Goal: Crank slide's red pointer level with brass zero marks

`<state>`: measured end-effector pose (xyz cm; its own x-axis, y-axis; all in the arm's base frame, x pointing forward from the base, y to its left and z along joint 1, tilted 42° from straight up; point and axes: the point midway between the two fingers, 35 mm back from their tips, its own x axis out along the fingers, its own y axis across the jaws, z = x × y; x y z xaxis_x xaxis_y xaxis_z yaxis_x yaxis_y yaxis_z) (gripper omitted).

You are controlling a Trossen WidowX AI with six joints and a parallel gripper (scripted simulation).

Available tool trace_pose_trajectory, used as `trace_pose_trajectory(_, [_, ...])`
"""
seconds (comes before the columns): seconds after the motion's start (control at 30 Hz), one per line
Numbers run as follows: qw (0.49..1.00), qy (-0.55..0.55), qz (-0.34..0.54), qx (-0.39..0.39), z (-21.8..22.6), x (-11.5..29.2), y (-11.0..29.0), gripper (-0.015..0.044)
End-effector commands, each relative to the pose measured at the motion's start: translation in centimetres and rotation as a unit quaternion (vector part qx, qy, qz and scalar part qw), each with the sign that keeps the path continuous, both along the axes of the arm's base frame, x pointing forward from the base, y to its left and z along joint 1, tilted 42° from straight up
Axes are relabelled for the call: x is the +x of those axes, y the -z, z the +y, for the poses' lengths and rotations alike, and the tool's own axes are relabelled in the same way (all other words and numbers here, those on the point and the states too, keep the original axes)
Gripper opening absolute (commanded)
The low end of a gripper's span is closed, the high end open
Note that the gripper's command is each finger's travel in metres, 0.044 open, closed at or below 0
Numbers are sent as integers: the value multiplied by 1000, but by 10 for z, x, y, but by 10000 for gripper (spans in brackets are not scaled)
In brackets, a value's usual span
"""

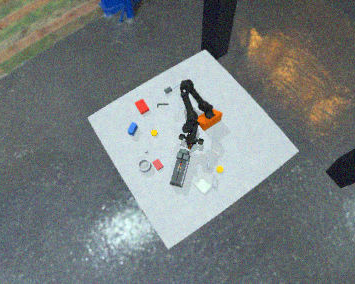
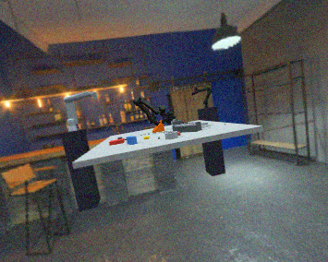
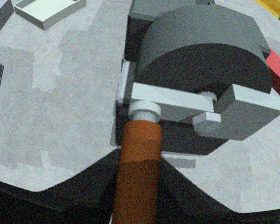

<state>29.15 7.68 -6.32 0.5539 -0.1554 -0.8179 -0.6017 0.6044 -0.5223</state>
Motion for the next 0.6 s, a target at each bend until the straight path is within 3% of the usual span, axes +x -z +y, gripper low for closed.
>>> trace_pose_trajectory(0.0, [1000, 0, 6, -2, -6, 0, 7, 0])
trace_pose_trajectory(0.57, [1000, 0, 6, -3, -29, 10, 13, 0])
